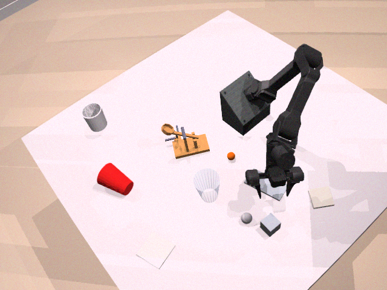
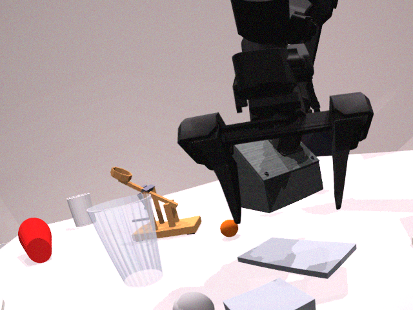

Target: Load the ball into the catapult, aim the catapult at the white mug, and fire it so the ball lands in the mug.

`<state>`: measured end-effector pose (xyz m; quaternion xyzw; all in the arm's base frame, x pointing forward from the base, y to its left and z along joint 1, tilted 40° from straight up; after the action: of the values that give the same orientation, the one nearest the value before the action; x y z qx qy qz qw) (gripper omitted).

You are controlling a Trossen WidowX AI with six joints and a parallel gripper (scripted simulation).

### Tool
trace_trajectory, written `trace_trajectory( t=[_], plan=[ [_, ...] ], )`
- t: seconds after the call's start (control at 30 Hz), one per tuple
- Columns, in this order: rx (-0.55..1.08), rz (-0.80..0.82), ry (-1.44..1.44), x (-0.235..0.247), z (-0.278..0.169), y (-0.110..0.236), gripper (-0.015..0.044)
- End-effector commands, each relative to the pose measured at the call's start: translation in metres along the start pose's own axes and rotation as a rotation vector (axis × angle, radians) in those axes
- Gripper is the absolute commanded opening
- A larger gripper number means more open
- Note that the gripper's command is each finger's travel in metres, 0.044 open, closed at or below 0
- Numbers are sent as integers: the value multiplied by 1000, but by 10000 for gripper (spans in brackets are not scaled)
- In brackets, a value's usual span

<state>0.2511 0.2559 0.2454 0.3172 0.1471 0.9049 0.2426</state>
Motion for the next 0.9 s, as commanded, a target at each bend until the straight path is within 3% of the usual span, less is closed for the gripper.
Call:
trace_trajectory(
  t=[0.0, 0.57, 0.87],
  plan=[
    [8, -79, -43, -31, 8, 5, 440],
    [78, -387, -389, -172, 4, 45, 440],
    [85, -496, -532, -205, -12, 64, 440]
  ],
)
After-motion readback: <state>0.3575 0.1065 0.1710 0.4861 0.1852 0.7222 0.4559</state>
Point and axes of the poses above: the point midway between the two fingers, 35 mm back from their tips, its own y axis back along the fingers, its own x axis across the jaws, z = x × y, the point moved 2 cm from there along y, back along the fingers, and after that the axes turned 12 degrees about -y, right-handed, at the moved point
